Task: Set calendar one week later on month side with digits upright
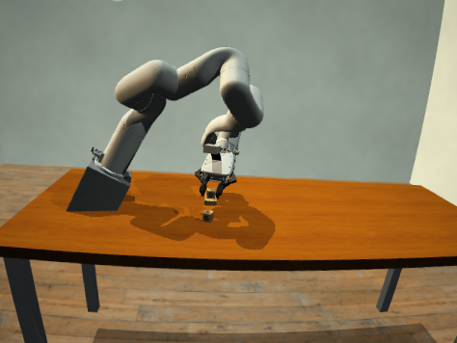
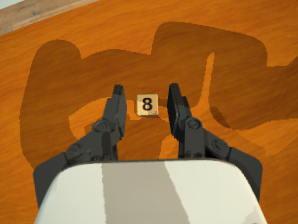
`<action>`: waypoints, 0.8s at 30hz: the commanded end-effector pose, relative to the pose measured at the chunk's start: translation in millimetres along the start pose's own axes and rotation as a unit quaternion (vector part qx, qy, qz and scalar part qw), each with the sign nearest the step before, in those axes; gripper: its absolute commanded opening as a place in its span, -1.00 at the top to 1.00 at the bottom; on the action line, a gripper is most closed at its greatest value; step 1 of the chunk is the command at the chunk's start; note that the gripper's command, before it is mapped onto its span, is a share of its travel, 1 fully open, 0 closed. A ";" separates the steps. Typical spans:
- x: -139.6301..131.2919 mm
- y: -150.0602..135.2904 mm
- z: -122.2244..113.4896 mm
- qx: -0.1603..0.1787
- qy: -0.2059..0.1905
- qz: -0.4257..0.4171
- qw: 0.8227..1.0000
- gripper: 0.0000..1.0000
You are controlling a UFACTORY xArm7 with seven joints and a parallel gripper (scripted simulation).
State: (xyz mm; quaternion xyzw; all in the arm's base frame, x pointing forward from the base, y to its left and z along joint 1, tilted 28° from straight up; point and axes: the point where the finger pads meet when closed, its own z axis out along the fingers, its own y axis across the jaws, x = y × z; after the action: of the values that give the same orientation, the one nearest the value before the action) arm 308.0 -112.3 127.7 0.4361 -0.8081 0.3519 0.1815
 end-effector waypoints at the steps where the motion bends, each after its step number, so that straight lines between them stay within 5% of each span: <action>1: 0.0 -0.4 -0.6 0.001 0.000 0.000 1.000 0.05; 24: -9.5 -0.4 6.0 0.001 0.000 0.000 1.000 0.05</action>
State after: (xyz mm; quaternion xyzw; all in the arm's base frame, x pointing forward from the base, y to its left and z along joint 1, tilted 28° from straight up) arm 312.0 -111.6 120.2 0.4362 -0.8080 0.3519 0.1815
